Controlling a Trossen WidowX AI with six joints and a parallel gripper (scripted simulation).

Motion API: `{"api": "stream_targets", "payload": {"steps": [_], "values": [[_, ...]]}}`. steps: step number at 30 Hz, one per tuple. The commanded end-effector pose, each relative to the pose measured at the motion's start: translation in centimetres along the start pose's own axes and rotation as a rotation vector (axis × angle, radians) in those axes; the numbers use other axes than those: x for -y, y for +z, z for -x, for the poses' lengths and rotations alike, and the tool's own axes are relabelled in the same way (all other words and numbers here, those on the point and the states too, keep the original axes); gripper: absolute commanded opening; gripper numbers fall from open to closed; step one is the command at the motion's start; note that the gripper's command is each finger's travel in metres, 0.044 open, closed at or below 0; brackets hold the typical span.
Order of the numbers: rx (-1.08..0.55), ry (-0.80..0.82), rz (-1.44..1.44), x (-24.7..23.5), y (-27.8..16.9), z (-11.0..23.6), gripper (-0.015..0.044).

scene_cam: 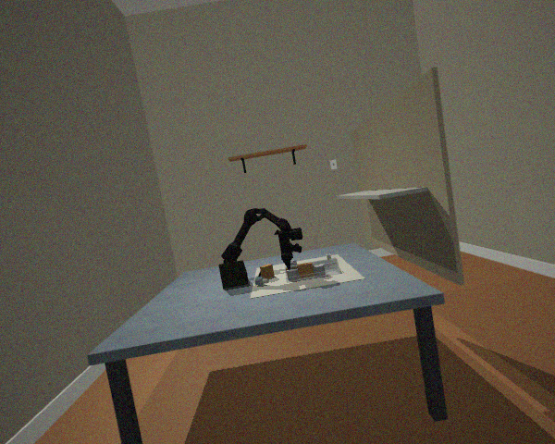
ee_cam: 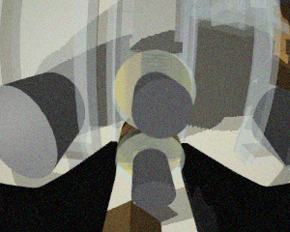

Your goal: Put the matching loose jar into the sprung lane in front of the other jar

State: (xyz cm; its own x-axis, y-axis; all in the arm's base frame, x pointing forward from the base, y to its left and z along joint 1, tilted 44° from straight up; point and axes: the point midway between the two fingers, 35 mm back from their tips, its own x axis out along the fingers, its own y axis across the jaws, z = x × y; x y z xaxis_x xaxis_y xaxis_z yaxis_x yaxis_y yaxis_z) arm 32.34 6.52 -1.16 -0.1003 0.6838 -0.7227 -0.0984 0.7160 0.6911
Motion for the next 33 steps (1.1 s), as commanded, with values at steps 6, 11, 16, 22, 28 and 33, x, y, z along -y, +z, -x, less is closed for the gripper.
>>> {"api": "stream_targets", "payload": {"steps": [6, 11, 16, 22, 28, 33], "values": [[0.0, 0.0, 0.007, 0.0, 0.0, 0.1, 0.0283], [0.0, -0.001, 0.007, 0.0, 0.0, 1.6, 0.0283], [0.0, -0.001, 0.007, 0.0, 0.0, 2.0, 0.0283], [-0.001, -0.001, 0.006, 0.1, -0.5, 2.1, 0.0283], [-0.001, -0.002, 0.005, 0.2, -2.5, 2.2, 0.0283], [-0.002, -0.002, 0.004, 0.2, -4.3, 2.2, 0.0283]]}}
